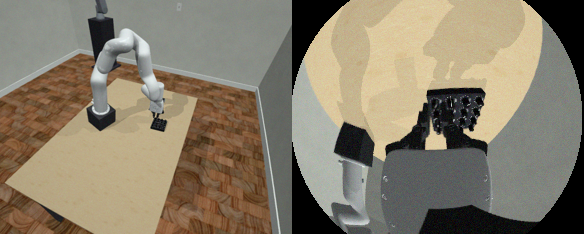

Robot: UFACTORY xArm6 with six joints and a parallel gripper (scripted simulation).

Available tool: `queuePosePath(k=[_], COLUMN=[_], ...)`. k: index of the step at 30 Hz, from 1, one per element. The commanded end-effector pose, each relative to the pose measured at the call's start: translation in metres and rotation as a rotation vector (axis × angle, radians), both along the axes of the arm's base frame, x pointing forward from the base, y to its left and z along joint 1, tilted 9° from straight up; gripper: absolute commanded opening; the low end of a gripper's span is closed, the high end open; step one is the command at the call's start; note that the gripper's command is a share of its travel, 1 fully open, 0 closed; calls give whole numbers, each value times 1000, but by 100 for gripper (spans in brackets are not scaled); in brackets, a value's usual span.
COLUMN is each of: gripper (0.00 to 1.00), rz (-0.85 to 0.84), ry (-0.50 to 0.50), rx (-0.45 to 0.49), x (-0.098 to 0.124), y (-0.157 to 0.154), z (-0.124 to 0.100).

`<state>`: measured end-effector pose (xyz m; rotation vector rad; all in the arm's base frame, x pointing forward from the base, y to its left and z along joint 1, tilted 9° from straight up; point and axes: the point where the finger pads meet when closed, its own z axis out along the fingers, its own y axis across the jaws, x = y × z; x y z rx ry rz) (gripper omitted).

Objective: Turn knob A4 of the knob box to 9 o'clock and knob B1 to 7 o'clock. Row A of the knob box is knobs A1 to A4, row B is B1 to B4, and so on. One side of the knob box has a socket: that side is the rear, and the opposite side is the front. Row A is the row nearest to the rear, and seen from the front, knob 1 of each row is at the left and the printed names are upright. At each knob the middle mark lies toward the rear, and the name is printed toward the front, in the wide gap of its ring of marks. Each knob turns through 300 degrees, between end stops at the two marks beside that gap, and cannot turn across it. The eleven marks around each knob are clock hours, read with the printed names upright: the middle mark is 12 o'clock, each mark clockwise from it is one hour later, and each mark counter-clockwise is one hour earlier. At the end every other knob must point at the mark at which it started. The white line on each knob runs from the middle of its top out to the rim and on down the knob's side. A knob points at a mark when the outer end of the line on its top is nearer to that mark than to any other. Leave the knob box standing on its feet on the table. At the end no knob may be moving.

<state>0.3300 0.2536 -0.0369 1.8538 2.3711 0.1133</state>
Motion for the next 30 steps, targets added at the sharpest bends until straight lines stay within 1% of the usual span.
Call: queuePosePath(k=[1, 30], gripper=[19, 19], rz=[0, 0], ry=[-3, -3], rx=[2, 2], x=[1, 3], y=[1, 1], z=[1, -11])
